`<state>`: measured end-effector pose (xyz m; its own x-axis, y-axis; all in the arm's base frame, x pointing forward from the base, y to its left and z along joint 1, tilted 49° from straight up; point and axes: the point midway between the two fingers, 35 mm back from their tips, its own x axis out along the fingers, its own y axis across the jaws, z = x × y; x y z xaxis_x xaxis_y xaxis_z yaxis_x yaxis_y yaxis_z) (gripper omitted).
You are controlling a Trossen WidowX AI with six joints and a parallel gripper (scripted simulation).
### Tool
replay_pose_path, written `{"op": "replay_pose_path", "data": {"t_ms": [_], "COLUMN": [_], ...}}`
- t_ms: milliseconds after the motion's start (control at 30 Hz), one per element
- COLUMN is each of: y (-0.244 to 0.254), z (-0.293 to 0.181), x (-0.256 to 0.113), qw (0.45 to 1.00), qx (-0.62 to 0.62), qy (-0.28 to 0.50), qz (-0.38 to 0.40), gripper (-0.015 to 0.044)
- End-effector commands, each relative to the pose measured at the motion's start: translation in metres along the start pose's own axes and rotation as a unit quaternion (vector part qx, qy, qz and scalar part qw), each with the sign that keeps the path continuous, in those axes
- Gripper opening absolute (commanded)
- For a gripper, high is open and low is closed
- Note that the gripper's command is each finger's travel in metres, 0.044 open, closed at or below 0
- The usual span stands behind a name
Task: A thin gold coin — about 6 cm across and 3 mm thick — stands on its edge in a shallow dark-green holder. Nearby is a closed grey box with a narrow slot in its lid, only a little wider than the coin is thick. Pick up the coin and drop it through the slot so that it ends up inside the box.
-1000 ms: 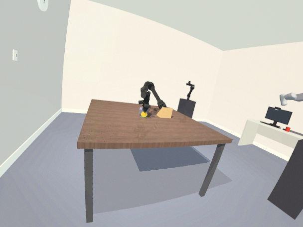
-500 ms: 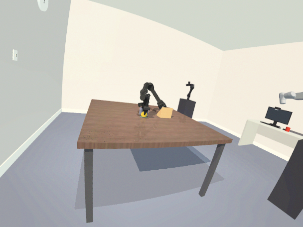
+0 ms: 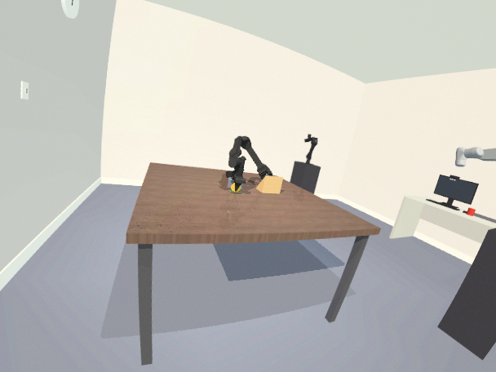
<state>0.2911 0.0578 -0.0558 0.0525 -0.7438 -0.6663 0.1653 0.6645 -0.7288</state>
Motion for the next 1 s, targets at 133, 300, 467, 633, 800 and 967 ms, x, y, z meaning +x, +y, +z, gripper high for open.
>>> {"op": "replay_pose_path", "data": {"t_ms": [133,300,467,633,800,967], "y": [0.000,0.000,0.001,0.002,0.003,0.003], "z": [0.000,0.000,0.000,0.001,0.002,0.003], "x": [0.002,0.002,-0.003,-0.012,-0.024,-0.037], "qw": [1.000,1.000,1.000,1.000,1.000,1.000], "qx": [-0.003,-0.003,-0.005,-0.005,-0.005,-0.005], "qy": [-0.001,-0.001,0.000,0.001,0.001,0.000], "qz": [-0.002,-0.002,0.000,0.001,0.002,0.002], "gripper": [0.0000,0.0000,0.0000,0.0000,0.0000,0.0000]}}
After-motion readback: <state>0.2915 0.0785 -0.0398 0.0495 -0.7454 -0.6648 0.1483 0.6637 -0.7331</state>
